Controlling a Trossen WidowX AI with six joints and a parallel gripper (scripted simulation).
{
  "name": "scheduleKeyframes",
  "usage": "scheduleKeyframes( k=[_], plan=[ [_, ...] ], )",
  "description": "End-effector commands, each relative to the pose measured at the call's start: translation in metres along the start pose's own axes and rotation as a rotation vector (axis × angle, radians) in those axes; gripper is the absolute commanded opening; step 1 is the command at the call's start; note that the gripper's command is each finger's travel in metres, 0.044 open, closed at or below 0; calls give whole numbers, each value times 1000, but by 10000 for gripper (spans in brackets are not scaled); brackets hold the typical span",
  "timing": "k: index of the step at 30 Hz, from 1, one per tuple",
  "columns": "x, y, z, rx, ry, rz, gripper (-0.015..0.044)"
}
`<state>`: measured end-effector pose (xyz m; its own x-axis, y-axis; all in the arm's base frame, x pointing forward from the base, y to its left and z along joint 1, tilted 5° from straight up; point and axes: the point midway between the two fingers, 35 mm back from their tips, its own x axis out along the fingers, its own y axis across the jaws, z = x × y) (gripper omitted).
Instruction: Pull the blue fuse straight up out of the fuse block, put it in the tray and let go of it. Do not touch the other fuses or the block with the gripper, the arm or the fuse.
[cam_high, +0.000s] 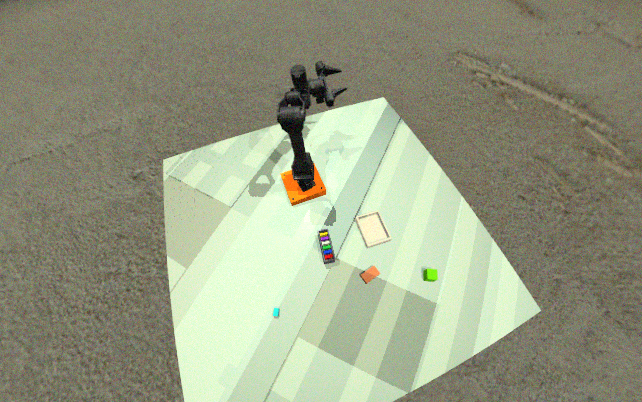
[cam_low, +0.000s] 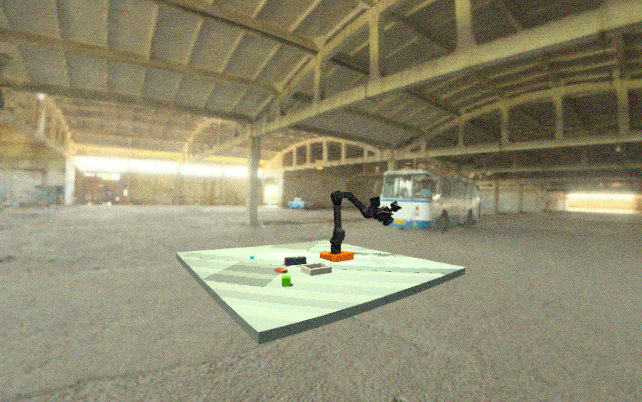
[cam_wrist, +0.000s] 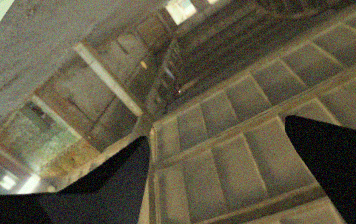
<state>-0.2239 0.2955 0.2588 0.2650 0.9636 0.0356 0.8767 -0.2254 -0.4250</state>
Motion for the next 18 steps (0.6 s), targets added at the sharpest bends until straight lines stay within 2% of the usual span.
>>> scheduleKeyframes(
  k=[1, 7, 13, 18],
  plan=[
    [2, 1, 0, 0, 1, 3, 374],
    [75, 42, -15, -3, 25, 122, 216],
    [143, 116, -32, 8, 23, 296, 66],
    [182, 196, -48, 42, 5, 475, 66]
  ],
)
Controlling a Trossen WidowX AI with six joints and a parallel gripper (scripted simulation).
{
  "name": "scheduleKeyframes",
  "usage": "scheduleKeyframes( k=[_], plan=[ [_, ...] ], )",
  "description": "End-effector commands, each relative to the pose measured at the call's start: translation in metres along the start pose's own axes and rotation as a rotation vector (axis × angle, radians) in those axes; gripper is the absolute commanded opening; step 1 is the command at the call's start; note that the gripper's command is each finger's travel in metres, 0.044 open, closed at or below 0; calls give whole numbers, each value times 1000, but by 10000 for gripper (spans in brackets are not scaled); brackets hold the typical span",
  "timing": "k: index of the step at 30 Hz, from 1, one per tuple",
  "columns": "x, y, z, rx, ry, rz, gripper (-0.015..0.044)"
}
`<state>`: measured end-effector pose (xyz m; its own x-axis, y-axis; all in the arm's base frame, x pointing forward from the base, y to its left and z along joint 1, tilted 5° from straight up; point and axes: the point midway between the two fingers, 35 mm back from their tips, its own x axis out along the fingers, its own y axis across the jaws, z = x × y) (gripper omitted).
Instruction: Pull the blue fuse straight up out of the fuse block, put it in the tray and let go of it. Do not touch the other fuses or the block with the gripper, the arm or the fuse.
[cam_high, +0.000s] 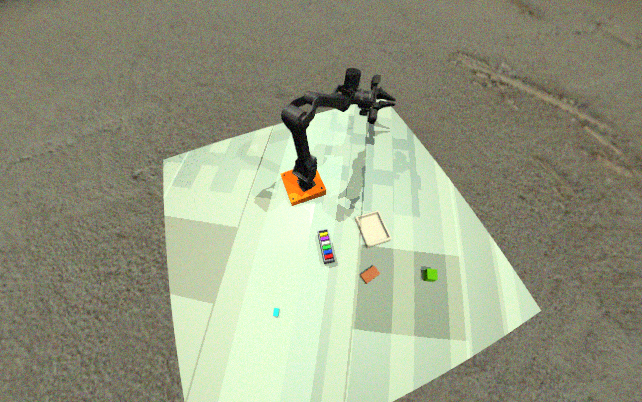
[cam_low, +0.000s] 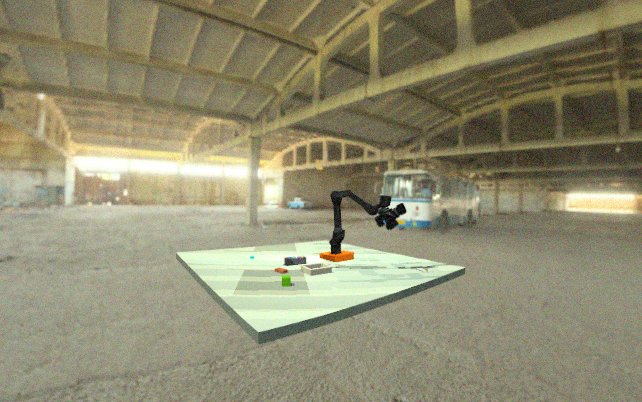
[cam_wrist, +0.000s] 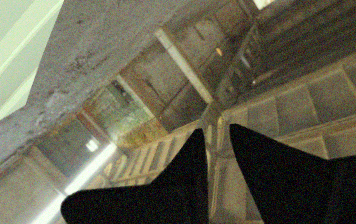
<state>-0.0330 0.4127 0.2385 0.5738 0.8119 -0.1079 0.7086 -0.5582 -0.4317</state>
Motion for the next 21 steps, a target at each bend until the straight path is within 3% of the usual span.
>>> scheduleKeyframes(
  k=[1, 10, 14, 21],
  plan=[
    [46, 50, -10, 25, -23, 139, 66],
    [106, 199, -53, 159, -52, 504, 66],
    [107, 271, -73, 228, -25, 685, 66],
    [94, 351, -87, 378, -44, 880, 66]
  ],
)
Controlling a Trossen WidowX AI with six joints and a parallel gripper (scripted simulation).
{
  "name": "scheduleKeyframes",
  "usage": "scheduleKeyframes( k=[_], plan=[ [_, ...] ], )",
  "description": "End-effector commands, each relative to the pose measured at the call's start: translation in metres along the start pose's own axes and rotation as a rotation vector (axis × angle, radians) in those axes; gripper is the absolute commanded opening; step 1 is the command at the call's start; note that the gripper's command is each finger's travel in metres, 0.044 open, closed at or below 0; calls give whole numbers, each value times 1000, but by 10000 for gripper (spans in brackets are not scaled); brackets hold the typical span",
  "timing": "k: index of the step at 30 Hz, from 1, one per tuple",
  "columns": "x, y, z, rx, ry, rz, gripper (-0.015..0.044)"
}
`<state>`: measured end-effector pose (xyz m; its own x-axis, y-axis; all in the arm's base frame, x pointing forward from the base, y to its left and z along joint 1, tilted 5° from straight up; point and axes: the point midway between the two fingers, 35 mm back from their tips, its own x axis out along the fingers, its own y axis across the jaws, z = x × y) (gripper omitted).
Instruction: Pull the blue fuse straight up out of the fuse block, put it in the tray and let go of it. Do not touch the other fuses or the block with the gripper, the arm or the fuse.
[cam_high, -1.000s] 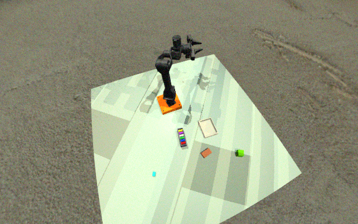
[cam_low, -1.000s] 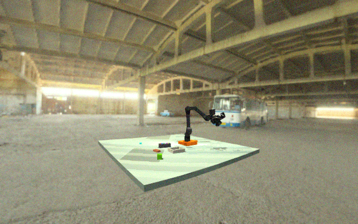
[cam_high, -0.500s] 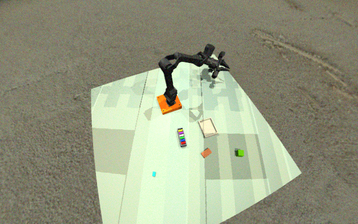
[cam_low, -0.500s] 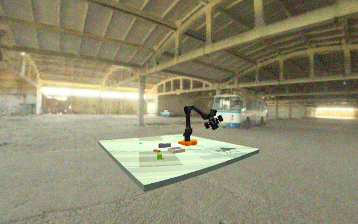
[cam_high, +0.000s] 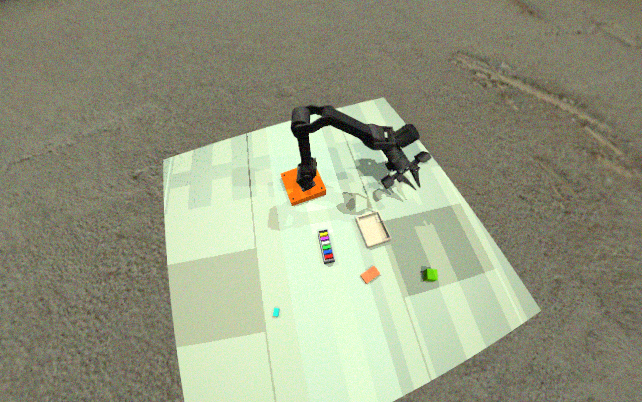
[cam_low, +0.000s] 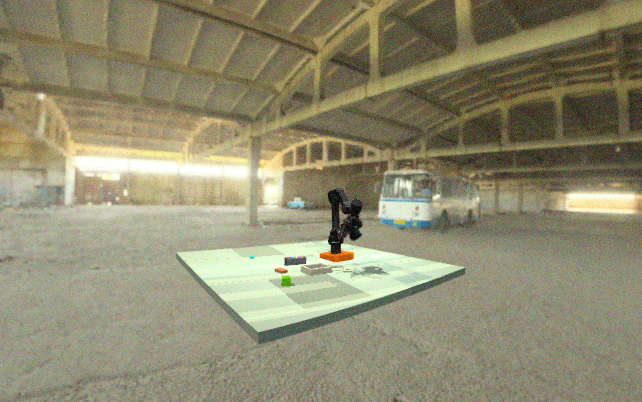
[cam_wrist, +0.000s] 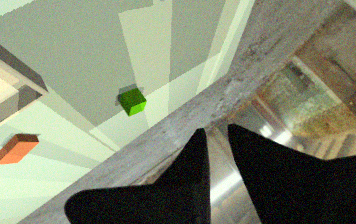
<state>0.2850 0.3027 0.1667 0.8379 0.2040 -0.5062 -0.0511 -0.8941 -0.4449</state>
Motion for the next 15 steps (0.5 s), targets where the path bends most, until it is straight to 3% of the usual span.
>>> scheduleKeyframes(
  k=[1, 15],
  plan=[
    [23, 35, -16, 78, -31, 114, 66],
    [54, 214, -92, 617, -85, 620, 66]
  ],
)
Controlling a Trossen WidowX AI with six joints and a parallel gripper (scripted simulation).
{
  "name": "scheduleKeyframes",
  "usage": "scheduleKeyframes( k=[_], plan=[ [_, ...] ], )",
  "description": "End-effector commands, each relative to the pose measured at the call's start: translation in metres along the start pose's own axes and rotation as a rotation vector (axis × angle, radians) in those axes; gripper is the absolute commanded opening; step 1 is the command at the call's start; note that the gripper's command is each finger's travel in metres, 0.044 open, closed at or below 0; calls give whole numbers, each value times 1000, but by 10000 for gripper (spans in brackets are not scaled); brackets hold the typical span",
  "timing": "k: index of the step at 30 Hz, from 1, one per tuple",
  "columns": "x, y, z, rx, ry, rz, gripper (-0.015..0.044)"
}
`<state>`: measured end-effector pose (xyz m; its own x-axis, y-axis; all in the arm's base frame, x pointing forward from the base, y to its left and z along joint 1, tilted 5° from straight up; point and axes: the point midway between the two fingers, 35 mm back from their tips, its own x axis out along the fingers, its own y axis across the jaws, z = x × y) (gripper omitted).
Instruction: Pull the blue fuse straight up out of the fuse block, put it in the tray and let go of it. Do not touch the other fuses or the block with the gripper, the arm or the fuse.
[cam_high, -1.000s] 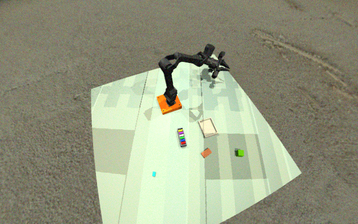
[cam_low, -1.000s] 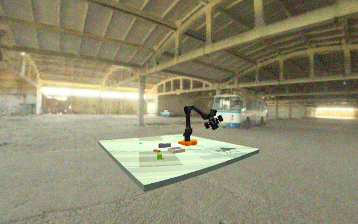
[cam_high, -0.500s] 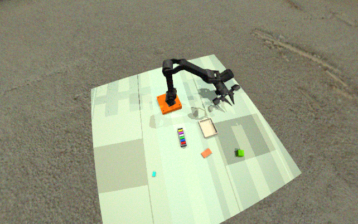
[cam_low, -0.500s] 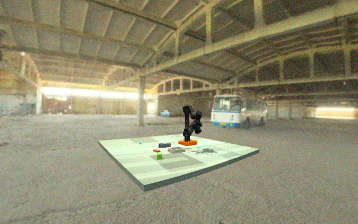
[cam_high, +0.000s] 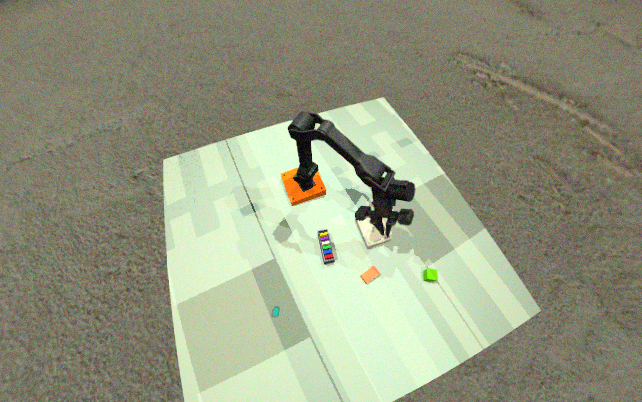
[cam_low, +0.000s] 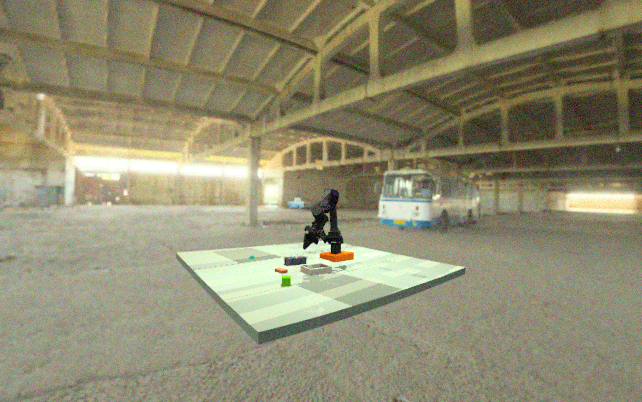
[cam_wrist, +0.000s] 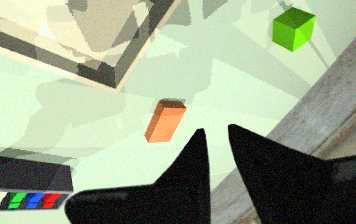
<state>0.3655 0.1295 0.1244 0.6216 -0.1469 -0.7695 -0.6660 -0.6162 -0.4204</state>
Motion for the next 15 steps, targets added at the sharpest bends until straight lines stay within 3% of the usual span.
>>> scheduleKeyframes(
  k=[1, 6, 11, 15],
  plan=[
    [23, 40, -40, 190, -34, 169, 66],
    [34, 99, -88, 480, -82, 374, 66],
    [21, 164, -110, 824, -164, 595, 66],
    [18, 172, -112, 874, -175, 624, 66]
  ],
)
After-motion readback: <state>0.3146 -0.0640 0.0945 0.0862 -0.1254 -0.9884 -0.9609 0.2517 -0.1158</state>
